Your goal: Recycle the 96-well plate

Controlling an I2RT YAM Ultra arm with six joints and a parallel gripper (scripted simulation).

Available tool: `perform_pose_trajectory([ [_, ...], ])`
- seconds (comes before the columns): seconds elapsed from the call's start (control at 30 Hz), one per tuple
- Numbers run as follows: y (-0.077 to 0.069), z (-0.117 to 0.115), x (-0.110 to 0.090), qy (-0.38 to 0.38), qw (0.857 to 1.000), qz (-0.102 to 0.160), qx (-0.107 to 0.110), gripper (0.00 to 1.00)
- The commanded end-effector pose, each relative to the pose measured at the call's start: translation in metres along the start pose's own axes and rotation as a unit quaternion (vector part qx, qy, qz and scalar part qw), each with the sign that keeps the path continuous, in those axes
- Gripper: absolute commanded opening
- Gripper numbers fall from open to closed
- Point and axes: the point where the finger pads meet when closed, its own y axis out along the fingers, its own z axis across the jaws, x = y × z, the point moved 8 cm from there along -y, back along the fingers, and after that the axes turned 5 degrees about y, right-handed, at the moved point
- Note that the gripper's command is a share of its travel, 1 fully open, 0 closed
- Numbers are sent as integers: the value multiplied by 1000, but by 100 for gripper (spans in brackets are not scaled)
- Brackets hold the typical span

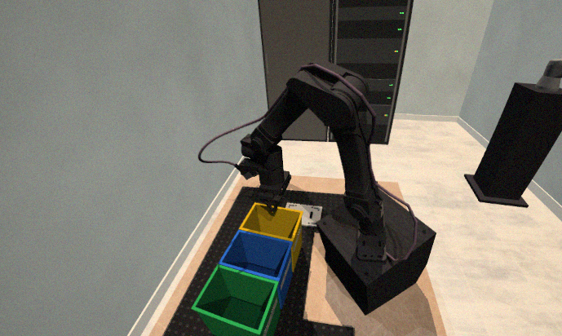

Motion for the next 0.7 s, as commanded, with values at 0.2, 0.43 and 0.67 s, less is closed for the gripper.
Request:
perform_pose_trajectory([
  [0.2, -5, -34, 4, -10, 1000, -13, 1, 82],
  [0.43, -5, -51, 1, -9, 1000, -10, 2, 82],
  [0.67, -5, -74, -3, -8, 1000, -8, 3, 82],
])
